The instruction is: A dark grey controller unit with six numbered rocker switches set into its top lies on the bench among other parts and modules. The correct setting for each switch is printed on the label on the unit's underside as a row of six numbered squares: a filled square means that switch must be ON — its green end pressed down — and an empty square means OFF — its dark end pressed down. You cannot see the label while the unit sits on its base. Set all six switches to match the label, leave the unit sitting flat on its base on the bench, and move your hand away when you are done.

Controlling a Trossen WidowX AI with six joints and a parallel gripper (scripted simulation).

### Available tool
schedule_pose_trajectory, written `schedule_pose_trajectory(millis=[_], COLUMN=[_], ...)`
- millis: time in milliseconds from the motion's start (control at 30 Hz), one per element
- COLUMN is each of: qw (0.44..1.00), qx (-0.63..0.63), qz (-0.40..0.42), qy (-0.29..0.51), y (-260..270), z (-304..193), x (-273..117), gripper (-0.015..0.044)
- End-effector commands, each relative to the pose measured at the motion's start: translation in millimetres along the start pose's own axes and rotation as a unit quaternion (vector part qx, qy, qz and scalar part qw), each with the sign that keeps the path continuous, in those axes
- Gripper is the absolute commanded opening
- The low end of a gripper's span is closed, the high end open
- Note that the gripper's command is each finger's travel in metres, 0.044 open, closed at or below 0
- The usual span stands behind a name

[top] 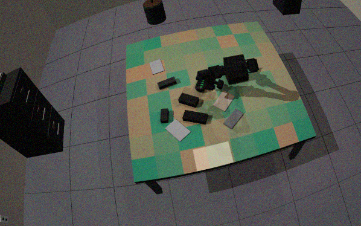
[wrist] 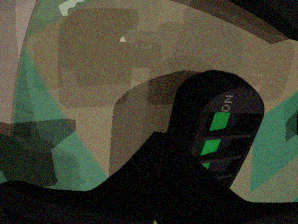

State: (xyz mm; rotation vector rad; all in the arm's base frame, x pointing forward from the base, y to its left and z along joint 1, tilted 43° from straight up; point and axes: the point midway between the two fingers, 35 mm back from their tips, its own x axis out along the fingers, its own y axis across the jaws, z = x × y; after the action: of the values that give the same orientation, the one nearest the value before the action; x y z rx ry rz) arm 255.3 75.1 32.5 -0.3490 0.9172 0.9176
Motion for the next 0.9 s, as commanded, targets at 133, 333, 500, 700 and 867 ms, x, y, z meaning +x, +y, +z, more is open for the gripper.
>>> schedule_pose_trajectory(millis=[133,333,500,700,867], qw=[0.999,0.995,0.99,0.982,0.973], qx=[-0.007,-0.008,-0.007,-0.004,0.0], qz=[0.038,0.087,0.131,0.184,0.226], qy=[0.026,0.048,0.055,0.05,0.036], y=[-22,-45,-63,-84,-99], z=[-5,-17,-30,-49,-68], x=[0,5,10,16,21], gripper=[0.0,0.0,0.0,0.0,0.0])
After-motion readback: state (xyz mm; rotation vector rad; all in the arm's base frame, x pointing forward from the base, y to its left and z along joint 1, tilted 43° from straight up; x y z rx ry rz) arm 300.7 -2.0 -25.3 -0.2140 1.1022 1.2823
